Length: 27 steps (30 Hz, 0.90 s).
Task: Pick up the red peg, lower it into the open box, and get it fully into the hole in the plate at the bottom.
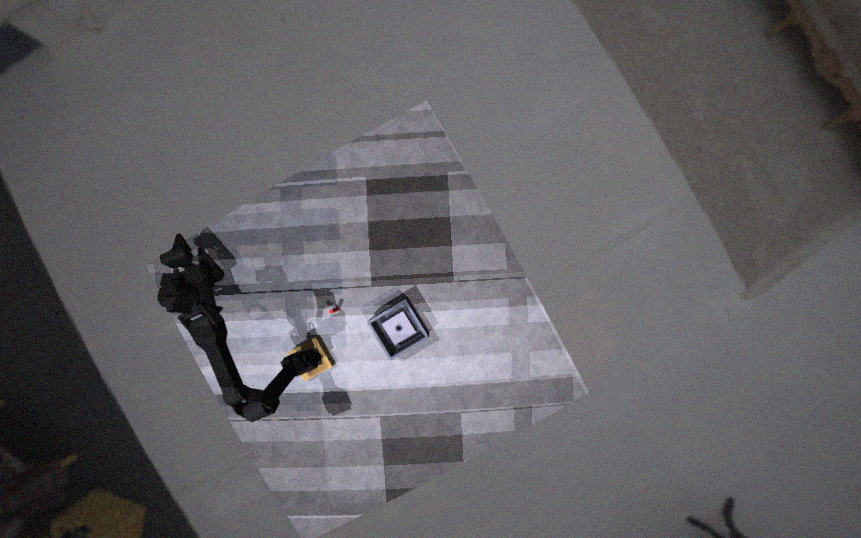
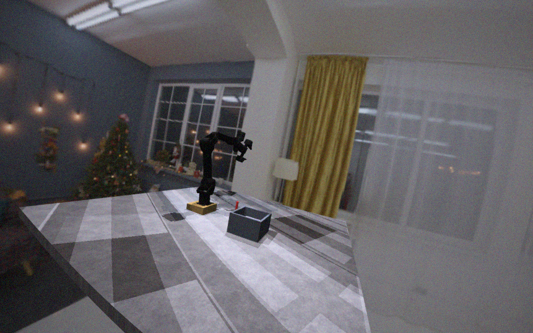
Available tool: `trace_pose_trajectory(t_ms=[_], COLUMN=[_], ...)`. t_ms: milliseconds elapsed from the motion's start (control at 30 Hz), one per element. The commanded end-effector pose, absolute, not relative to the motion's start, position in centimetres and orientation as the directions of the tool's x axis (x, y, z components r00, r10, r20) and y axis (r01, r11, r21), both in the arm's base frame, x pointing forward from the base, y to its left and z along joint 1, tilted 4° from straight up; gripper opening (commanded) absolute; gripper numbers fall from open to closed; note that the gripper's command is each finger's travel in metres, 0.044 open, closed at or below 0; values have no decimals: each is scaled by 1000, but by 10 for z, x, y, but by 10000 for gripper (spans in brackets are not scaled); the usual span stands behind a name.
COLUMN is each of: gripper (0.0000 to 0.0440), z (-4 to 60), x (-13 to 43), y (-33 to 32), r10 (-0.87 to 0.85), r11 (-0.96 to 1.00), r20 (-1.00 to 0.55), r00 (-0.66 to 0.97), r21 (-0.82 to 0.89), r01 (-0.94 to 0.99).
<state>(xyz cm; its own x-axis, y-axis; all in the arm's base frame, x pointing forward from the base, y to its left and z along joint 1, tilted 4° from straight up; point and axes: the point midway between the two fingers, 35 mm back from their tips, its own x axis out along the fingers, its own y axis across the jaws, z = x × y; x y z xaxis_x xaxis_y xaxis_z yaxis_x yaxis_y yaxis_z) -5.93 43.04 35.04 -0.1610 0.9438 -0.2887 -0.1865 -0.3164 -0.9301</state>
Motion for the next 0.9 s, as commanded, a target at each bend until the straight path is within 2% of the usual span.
trace_pose_trajectory(t_ms=[0, 400, 867], gripper=[440, 440, 440], z=[340, 318, 289], x=[-38, 25, 81], y=[424, 400, 364], r10=[938, 913, 852], r11=[-346, -311, -101], r20=[-323, -408, -508], r00=[-125, 5, 130], r21=[-890, -705, -402], r01=[-297, -638, -910])
